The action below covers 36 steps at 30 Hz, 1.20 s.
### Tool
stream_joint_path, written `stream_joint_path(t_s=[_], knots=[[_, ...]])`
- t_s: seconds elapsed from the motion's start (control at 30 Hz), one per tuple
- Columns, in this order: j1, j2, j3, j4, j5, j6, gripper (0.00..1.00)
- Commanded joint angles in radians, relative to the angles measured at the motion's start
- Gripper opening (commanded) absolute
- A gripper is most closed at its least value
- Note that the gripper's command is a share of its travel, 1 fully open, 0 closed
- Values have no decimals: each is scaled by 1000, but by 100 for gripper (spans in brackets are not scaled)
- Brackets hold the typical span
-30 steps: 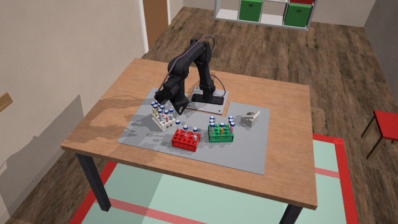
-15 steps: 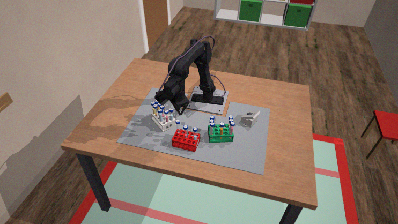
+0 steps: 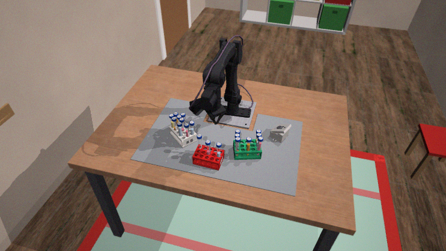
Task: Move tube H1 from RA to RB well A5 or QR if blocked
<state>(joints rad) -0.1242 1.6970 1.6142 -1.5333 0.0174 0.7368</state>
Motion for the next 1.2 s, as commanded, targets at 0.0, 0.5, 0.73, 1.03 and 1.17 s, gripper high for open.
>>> stream_joint_path(t_s=[0.0, 0.5, 0.73, 1.03, 1.17], knots=[[19, 30, 67, 34, 6, 38, 30], [14, 306, 435, -37, 7, 37, 30], [11, 285, 407, -37, 2, 32, 30], [10, 265, 390, -37, 2, 31, 30], [10, 254, 382, -37, 2, 31, 30]])
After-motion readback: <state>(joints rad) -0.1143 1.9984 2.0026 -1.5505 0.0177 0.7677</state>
